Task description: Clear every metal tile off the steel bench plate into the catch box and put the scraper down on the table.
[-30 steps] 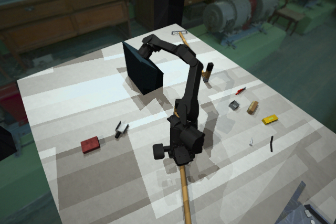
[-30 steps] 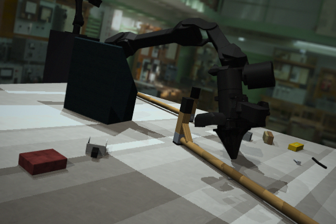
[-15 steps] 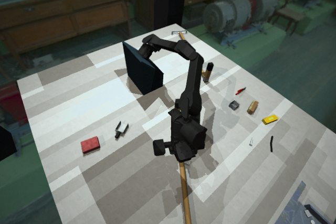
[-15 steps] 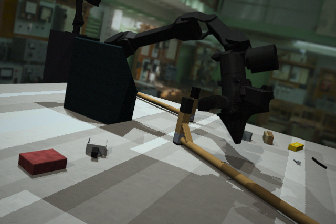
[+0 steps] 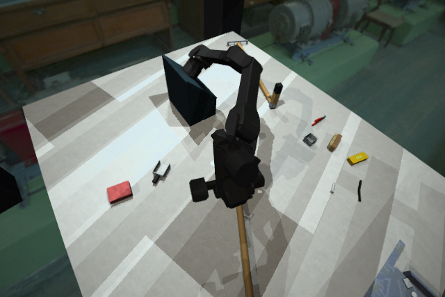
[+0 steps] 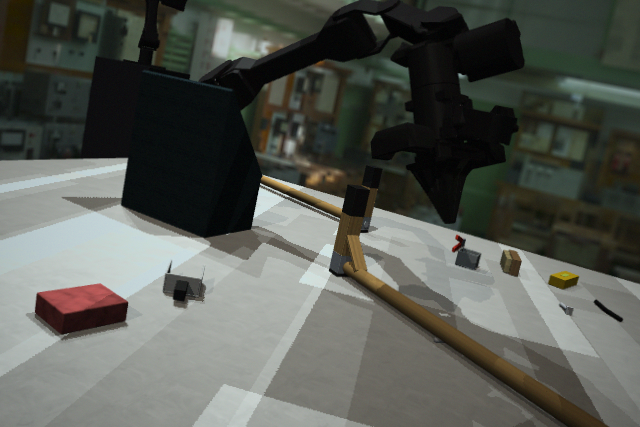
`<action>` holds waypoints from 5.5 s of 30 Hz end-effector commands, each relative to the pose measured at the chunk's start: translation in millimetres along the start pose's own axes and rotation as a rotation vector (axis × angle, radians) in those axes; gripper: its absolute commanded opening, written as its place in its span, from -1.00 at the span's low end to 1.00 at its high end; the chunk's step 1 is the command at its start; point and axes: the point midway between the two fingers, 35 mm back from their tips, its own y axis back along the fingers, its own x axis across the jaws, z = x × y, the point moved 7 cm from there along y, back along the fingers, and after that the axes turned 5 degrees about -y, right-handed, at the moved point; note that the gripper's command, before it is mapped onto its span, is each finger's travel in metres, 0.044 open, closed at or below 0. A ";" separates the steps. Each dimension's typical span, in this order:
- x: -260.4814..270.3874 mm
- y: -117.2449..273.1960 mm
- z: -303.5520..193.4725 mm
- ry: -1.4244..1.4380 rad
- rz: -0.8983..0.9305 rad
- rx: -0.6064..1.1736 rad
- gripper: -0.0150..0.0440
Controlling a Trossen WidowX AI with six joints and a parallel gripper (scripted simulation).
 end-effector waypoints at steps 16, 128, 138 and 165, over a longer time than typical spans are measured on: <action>-4.3 -28.0 -7.2 0.021 0.010 0.005 -0.49; 47.0 -145.4 -57.0 0.018 0.019 0.009 -0.49; 56.9 -146.0 -56.4 0.018 0.019 0.009 -0.49; 83.2 -147.3 -55.9 0.017 0.021 0.009 -0.49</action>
